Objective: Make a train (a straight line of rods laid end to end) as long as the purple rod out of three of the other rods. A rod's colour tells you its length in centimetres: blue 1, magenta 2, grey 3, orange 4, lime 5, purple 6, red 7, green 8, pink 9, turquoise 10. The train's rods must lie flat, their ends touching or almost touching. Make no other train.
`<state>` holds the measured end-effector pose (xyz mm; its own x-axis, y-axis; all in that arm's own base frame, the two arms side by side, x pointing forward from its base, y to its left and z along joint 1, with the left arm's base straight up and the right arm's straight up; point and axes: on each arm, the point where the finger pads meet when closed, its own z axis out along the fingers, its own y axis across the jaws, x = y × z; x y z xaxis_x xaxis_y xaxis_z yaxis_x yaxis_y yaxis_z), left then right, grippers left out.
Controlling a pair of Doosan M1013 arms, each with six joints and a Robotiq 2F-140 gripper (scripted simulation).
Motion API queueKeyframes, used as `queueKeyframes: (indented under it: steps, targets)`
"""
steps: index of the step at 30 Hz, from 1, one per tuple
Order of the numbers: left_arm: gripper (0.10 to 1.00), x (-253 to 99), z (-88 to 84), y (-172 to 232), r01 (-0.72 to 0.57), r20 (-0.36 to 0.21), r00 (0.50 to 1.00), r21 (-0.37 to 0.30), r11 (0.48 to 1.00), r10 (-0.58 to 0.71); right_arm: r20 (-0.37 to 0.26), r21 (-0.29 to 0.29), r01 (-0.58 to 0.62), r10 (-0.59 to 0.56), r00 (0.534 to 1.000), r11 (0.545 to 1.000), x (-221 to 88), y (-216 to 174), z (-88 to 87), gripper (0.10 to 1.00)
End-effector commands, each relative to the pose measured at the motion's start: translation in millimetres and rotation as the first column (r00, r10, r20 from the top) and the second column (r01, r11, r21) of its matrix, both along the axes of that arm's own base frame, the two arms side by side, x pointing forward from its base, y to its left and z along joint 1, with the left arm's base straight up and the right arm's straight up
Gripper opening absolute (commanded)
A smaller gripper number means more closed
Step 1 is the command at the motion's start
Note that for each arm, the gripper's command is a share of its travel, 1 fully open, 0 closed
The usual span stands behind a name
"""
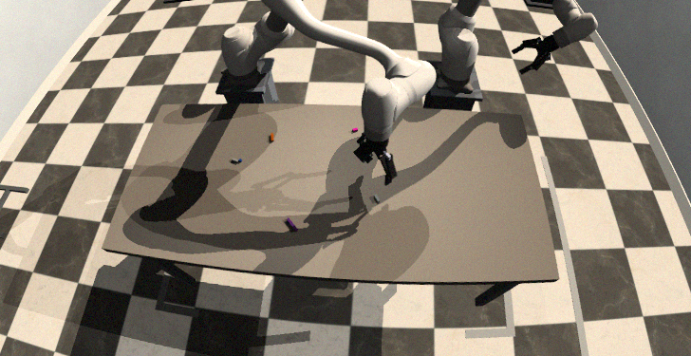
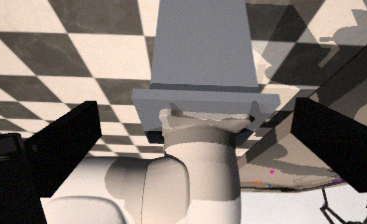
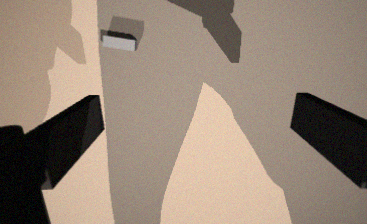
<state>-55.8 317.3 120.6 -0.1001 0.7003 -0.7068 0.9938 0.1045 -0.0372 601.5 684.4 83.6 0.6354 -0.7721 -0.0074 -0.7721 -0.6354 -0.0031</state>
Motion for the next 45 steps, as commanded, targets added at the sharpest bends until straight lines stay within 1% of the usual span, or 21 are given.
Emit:
queueKeyframes:
  steps: [1, 5, 10, 12, 14, 16, 18, 20, 45]
  targets:
    - [1.000, 0, 0.4, 0, 0.000, 0.000, 1.000, 0.001, 1.000, 0.000, 0.003, -0.006, 0.167, -0.167, 0.986, 0.986, 12, 5, 0.5, 1.000]
    - [1.000, 0, 0.4, 0, 0.000, 0.000, 1.000, 0.001, 1.000, 0.000, 0.003, -0.006, 0.290, -0.290, 0.957, 0.957, 22, 8, -0.3, 1.000]
    - [1.000, 0, 0.4, 0, 0.000, 0.000, 1.000, 0.001, 1.000, 0.000, 0.002, -0.006, 0.438, -0.438, 0.899, 0.899, 33, 12, -1.3, 1.000]
    - [1.000, 0, 0.4, 0, 0.000, 0.000, 1.000, 0.001, 1.000, 0.000, 0.002, -0.006, 0.438, -0.438, 0.899, 0.899, 33, 12, -1.3, 1.000]
    - [1.000, 0, 0.4, 0, 0.000, 0.000, 1.000, 0.001, 1.000, 0.000, 0.002, -0.006, 0.512, -0.512, 0.859, 0.859, 40, 14, -1.9, 1.000]
    - [1.000, 0, 0.4, 0, 0.000, 0.000, 1.000, 0.001, 1.000, 0.000, 0.002, -0.006, 0.563, -0.563, 0.826, 0.826, 44, 16, -2.3, 1.000]
    - [1.000, 0, 0.4, 0, 0.000, 0.000, 1.000, 0.001, 1.000, 0.000, 0.002, -0.006, 0.594, -0.594, 0.804, 0.804, 47, 16, -2.6, 1.000]
    - [1.000, 0, 0.4, 0, 0.000, 0.000, 1.000, 0.001, 1.000, 0.000, 0.002, -0.006, 0.611, -0.611, 0.792, 0.792, 48, 17, -2.7, 1.000]
    - [1.000, 0, 0.4, 0, 0.000, 0.000, 1.000, 0.001, 1.000, 0.000, 0.002, -0.006, 0.617, -0.617, 0.787, 0.787, 49, 17, -2.8, 1.000]
